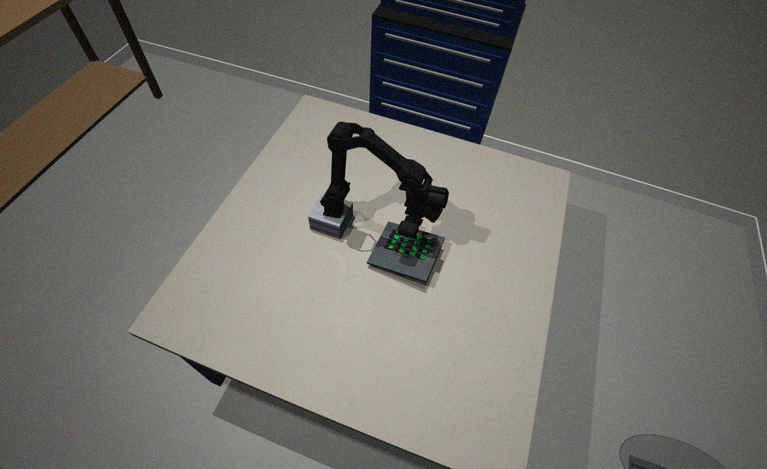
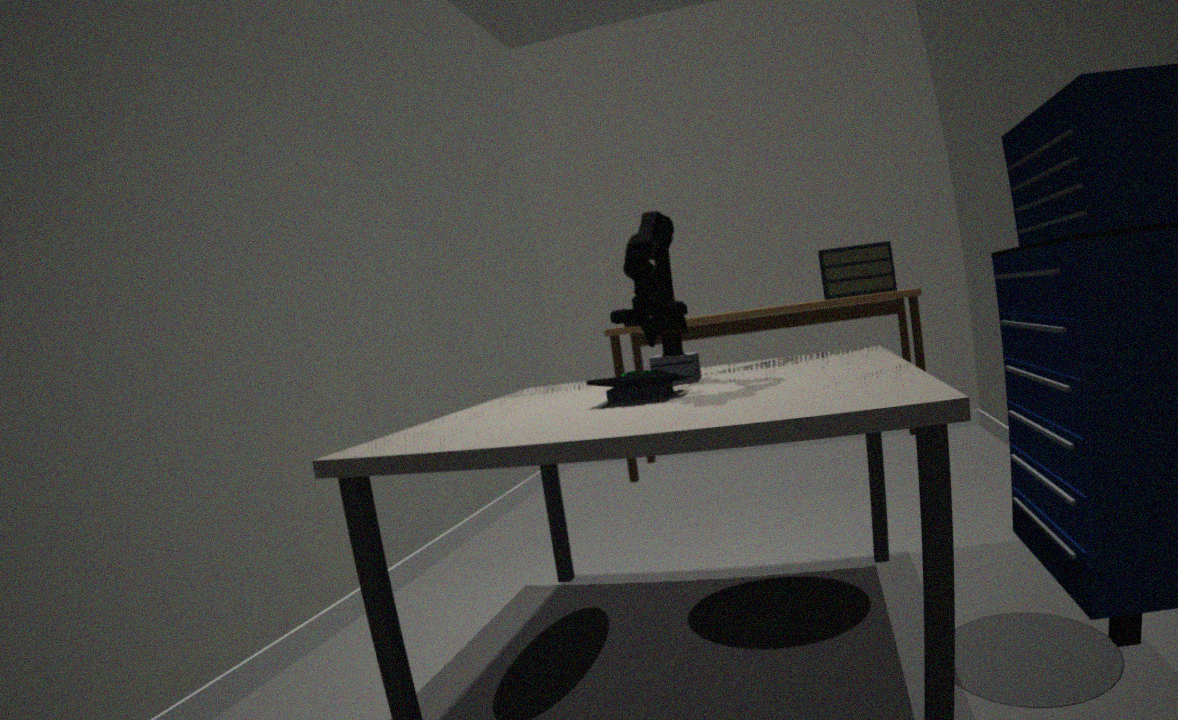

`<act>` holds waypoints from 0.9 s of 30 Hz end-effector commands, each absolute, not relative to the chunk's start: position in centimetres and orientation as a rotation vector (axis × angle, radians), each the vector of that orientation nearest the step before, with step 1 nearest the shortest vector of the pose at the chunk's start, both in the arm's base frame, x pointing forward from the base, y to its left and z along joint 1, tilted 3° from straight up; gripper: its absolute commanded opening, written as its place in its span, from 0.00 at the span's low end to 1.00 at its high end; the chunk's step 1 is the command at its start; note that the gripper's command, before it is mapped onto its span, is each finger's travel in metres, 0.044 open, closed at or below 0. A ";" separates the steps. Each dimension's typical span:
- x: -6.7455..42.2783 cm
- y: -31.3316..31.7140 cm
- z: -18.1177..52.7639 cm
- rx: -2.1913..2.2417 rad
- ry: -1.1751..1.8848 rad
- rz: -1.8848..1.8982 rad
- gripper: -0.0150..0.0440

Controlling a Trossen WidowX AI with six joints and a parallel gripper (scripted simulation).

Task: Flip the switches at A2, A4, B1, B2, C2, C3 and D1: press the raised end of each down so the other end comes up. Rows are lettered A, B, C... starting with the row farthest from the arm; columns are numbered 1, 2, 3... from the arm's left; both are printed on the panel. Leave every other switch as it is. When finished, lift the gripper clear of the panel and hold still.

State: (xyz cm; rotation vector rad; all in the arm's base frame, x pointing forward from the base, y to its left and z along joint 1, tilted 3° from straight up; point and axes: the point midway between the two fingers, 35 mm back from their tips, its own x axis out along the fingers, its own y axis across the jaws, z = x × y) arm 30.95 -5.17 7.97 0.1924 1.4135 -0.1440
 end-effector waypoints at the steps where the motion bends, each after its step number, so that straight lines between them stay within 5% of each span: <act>1: 30.0 -4.2 7.9 0.202 1.403 -0.164 0.25; 27: 30.8 -4.1 2.6 0.199 1.377 -0.166 0.25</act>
